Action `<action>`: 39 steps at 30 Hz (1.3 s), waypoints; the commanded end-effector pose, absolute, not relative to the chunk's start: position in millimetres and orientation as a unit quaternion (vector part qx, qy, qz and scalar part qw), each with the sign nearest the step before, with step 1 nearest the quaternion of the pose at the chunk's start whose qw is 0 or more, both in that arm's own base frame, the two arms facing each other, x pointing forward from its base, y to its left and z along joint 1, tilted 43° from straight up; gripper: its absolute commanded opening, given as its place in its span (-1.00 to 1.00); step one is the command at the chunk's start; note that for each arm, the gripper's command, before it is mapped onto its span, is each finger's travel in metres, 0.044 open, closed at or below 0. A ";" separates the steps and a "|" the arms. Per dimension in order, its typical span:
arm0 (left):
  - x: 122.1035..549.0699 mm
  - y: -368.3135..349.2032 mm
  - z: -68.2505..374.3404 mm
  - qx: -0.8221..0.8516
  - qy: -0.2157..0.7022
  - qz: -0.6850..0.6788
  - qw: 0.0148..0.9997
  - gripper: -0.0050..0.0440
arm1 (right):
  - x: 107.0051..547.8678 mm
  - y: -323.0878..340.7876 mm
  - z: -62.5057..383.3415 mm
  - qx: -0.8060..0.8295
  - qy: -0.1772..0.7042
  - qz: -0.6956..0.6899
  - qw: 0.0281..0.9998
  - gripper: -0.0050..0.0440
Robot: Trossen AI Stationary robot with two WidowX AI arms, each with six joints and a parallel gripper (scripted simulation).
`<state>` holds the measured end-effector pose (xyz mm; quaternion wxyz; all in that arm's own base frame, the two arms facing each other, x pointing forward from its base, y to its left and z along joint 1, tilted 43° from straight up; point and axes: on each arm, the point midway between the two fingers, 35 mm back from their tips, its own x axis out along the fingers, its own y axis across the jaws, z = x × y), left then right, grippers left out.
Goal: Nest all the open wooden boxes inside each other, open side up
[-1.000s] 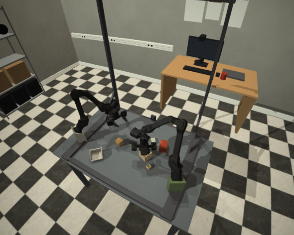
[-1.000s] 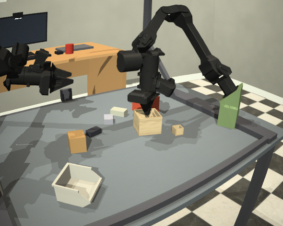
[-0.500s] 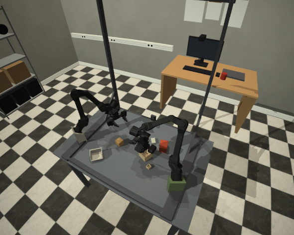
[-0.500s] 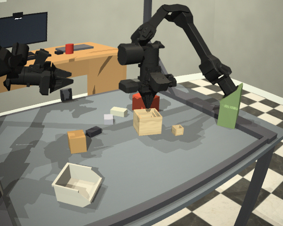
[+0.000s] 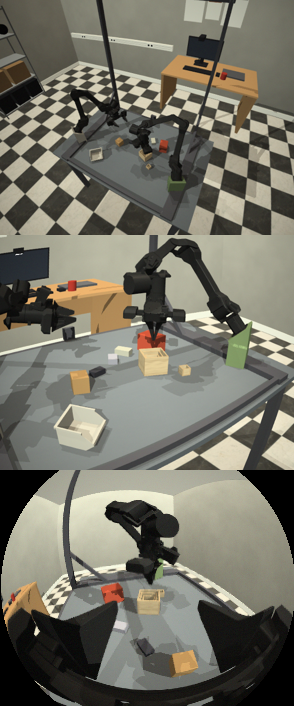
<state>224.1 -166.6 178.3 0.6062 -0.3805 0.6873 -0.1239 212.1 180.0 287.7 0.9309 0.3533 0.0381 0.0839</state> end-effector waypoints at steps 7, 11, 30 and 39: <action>222.8 -157.2 198.8 -0.260 0.643 -0.263 0.671 -1.00 | 211.0 178.2 292.6 0.359 0.033 0.084 0.929 0.84; 221.3 -157.3 195.7 -0.259 0.646 -0.259 0.669 -1.00 | 211.0 178.2 292.6 0.359 0.033 0.084 0.929 0.84; 219.9 -152.3 173.1 -0.219 0.631 -0.299 0.682 -1.00 | 252.6 181.3 254.5 0.177 0.126 0.088 0.972 0.84; 216.1 -145.9 146.6 -0.160 0.602 -0.351 0.700 -1.00 | 287.1 150.7 187.5 0.019 0.308 0.102 0.946 0.84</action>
